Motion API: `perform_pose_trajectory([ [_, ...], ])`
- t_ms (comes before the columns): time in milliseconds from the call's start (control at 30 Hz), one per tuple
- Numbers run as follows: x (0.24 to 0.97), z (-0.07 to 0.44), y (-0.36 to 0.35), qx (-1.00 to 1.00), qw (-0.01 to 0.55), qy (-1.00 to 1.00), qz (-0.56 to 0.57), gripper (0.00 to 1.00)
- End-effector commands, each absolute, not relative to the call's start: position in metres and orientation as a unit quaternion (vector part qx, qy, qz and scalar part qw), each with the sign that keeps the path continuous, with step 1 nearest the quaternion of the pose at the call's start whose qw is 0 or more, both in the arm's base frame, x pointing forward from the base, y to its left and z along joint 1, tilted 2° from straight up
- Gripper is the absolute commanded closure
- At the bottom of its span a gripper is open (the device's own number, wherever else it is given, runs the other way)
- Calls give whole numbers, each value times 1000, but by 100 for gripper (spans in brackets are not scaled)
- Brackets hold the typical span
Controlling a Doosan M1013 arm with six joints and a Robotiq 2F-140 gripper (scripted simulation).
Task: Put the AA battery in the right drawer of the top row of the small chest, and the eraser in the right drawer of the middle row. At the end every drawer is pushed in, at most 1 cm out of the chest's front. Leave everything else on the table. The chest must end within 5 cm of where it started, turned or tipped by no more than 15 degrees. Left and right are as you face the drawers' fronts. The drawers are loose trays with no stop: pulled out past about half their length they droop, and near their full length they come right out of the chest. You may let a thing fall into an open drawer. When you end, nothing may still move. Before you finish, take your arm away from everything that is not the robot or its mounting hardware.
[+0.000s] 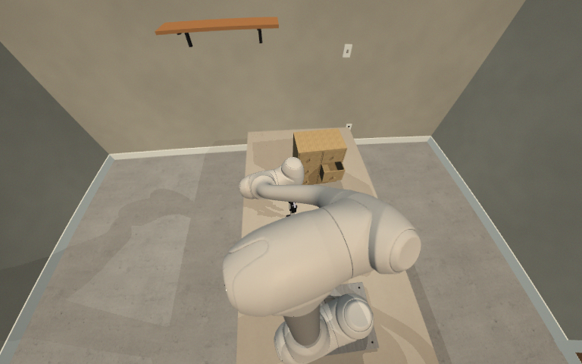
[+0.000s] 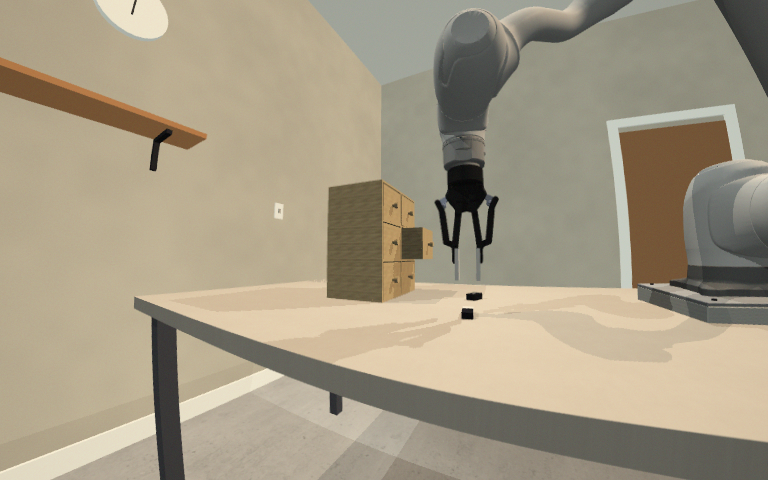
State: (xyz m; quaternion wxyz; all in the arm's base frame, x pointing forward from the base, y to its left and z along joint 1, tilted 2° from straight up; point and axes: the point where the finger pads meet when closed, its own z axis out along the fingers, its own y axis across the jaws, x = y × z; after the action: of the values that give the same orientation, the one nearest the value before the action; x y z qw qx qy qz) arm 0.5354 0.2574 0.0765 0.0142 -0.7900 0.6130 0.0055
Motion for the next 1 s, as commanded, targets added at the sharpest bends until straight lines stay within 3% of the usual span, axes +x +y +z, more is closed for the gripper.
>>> perform_pose_trajectory([
  [0, 535, 76, 257, -790, 14, 613, 6, 77],
  [967, 536, 26, 259, -790, 14, 613, 5, 77],
])
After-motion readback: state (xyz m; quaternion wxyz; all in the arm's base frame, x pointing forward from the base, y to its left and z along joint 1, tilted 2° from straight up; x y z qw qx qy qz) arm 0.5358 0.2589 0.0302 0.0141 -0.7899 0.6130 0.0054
